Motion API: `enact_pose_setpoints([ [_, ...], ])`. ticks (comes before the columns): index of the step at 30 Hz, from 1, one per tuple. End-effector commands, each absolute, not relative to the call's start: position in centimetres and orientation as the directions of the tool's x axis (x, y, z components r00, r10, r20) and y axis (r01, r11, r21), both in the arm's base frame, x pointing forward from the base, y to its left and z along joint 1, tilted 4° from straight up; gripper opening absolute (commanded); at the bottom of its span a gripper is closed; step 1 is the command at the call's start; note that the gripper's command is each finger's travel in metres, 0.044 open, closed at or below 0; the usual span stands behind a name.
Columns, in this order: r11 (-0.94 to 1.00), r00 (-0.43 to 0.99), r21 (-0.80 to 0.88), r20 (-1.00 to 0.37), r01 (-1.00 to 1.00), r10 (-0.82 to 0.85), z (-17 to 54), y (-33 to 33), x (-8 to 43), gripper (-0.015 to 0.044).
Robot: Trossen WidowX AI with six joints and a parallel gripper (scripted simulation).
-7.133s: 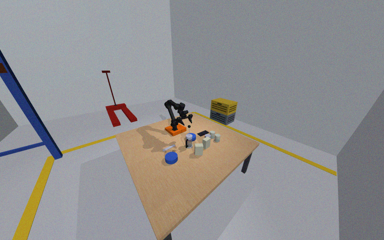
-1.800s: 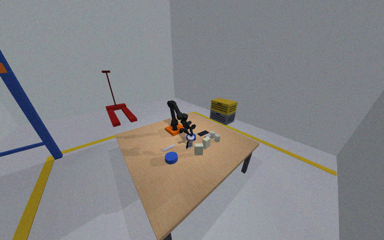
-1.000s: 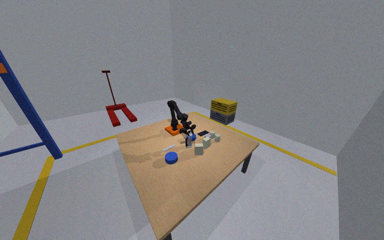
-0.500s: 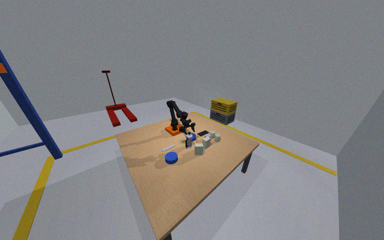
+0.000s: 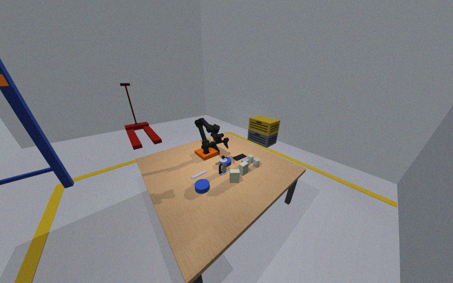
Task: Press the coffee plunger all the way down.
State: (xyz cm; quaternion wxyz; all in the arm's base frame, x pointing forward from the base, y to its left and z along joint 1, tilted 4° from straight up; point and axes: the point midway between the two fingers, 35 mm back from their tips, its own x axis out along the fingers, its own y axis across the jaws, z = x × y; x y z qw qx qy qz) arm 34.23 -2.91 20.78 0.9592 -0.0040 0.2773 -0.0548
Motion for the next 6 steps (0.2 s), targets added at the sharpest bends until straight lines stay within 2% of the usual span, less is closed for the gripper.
enact_pose_setpoints([
  [1,0.993,0.838,-0.037,-0.534,0.110,-0.113,20.75,-2.98,34.13,0.0440],
  [6,0.993,0.838,-0.037,-0.534,0.110,-0.113,20.75,-2.98,34.13,0.0440],
])
